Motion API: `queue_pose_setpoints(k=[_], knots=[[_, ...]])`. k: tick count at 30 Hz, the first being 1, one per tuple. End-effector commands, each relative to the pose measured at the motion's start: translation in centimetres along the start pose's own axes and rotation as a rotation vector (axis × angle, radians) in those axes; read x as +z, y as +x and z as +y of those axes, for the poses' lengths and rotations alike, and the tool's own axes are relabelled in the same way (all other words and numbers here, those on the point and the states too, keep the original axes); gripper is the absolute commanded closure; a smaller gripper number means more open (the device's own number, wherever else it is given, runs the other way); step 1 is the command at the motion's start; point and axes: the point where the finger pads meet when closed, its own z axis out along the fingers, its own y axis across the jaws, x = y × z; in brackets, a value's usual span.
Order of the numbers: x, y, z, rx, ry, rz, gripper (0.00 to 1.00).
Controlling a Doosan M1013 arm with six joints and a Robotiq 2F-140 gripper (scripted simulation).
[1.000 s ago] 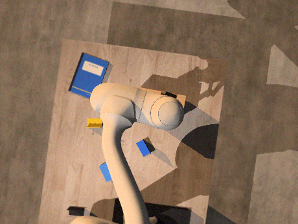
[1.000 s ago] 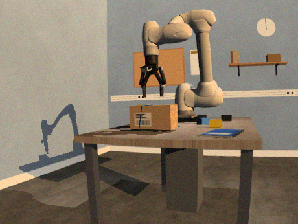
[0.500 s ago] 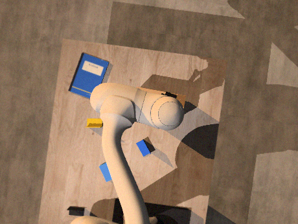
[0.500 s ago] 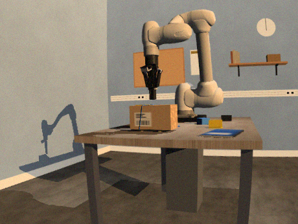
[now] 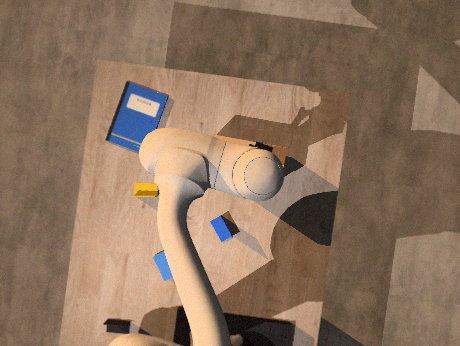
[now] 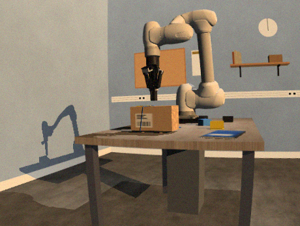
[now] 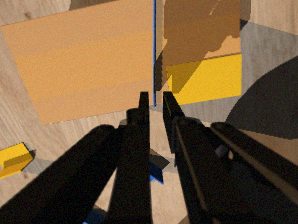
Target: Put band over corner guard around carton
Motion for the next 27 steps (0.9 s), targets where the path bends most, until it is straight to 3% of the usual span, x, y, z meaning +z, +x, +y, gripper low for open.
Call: queue_pose_setpoints(k=[1,27], knots=[[0.0,0.0,0.0,0.0,0.0,0.001,0.82],[1.5,0.1,0.0,0.0,0.0,0.001,0.82]])
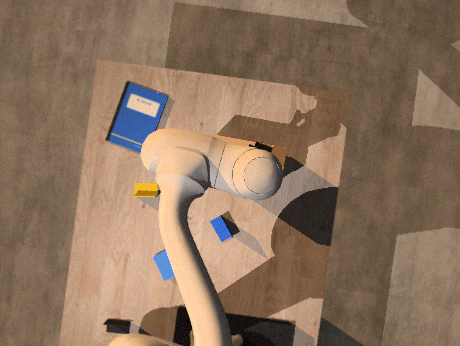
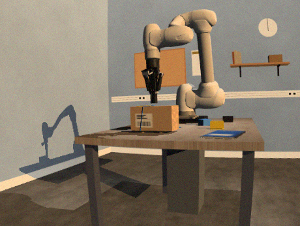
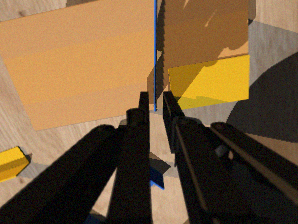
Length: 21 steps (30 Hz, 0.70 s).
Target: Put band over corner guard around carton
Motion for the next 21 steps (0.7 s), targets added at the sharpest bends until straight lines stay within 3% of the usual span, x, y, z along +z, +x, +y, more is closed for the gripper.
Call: queue_pose_setpoints(k=[1,21], knots=[[0.09,0.03,-0.02,0.0,0.001,0.001,0.82],[0.77,0.05,-0.04,0.0,0.001,0.001,0.82]])
